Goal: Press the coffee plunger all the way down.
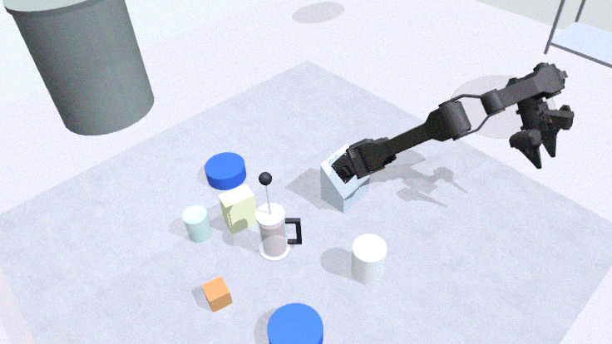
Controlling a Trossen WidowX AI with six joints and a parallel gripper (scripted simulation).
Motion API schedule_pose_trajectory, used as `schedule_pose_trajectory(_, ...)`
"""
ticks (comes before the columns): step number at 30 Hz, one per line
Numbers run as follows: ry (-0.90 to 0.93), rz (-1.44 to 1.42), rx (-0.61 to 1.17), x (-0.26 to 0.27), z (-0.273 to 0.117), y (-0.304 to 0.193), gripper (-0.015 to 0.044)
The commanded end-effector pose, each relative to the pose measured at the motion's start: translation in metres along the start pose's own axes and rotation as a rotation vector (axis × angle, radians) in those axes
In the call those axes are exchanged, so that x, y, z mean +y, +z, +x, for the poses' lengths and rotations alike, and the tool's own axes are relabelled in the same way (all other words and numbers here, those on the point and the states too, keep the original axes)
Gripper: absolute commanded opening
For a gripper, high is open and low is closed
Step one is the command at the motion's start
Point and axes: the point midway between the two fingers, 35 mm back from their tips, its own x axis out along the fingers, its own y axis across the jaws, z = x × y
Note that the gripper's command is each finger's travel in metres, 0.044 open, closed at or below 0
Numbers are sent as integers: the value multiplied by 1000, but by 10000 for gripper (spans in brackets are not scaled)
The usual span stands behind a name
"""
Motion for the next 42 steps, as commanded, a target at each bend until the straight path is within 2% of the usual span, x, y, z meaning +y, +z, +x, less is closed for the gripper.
schedule_pose_trajectory(1, -6, -2, 5, -1, 2, -1, 426)
schedule_pose_trajectory(5, -56, -18, 49, -12, 21, -5, 440)
schedule_pose_trajectory(12, -244, -4, 202, -64, 86, -21, 440)
schedule_pose_trajectory(14, -237, -12, 246, -71, 92, -27, 440)
schedule_pose_trajectory(20, -379, 83, 393, -131, 134, -44, 440)
schedule_pose_trajectory(26, -474, 136, 540, -193, 161, -61, 440)
schedule_pose_trajectory(34, -613, 227, 725, -294, 175, -91, 440)
schedule_pose_trajectory(42, -688, 374, 871, -383, 158, -124, 440)
